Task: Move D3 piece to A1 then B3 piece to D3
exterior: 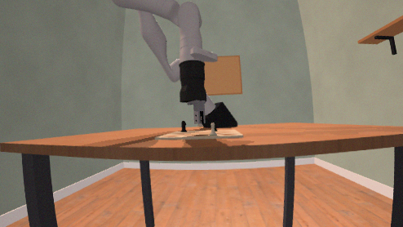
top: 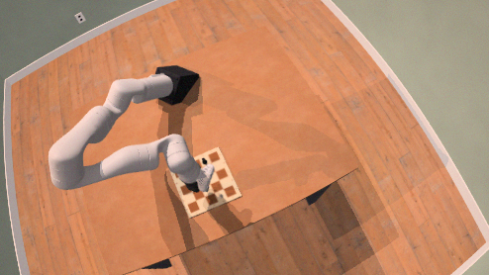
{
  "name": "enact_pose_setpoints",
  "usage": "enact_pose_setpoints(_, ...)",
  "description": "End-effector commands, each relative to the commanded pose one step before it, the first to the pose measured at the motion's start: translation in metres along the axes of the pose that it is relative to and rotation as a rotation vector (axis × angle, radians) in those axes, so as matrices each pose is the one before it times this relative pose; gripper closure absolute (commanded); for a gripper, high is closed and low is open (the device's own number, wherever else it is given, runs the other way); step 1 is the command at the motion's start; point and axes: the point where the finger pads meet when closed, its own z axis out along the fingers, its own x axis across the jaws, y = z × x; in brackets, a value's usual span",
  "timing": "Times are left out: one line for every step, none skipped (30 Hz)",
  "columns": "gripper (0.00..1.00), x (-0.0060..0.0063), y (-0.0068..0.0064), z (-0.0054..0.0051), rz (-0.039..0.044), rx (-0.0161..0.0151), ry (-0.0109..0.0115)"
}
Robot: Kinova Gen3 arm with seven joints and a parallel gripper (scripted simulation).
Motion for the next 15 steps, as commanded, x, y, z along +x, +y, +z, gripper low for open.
enact_pose_setpoints(1.0, -0.00108, 0.00297, 0.01459, 0.00148, -0.00975, -0.00168)
enact_pose_setpoints(1.0, 0.0, -0.00001, 0.00161, 0.00003, -0.00001, 0.00003)
enact_pose_setpoints(1.0, -0.00001, 0.0, 0.00123, 0.00001, -0.00001, 0.0)
enact_pose_setpoints(1.0, -0.00001, 0.0, 0.00088, 0.0, -0.00001, -0.00001)
enact_pose_setpoints(1.0, 0.00014, -0.00005, 0.00042, 0.00035, 0.00038, 0.00009)
enact_pose_setpoints(1.0, 0.00074, -0.00028, -0.00043, 0.00172, 0.00191, 0.0005)
enact_pose_setpoints(1.0, 0.0006, -0.00023, -0.00048, 0.00139, 0.00155, 0.00041)
enact_pose_setpoints(1.0, 0.0, 0.0, 0.0, 0.0, 0.0, 0.0)
enact_pose_setpoints(1.0, 0.0, 0.0, 0.0, 0.0, 0.0, 0.0)
enact_pose_setpoints(1.0, 0.00008, -0.00003, -0.00006, 0.00019, 0.00021, 0.00006)
enact_pose_setpoints(1.0, 0.0, 0.0, 0.0, 0.0, 0.0, 0.0)
enact_pose_setpoints(1.0, 0.0, 0.0, 0.0, 0.0, 0.0, 0.0)
enact_pose_setpoints(1.0, 0.0, 0.0, 0.0, 0.0, 0.0, 0.0)
enact_pose_setpoints(1.0, 0.0, 0.0, 0.0, 0.0, 0.0, 0.0)
enact_pose_setpoints(1.0, 0.0, 0.0, 0.0, 0.0, 0.0, 0.0)
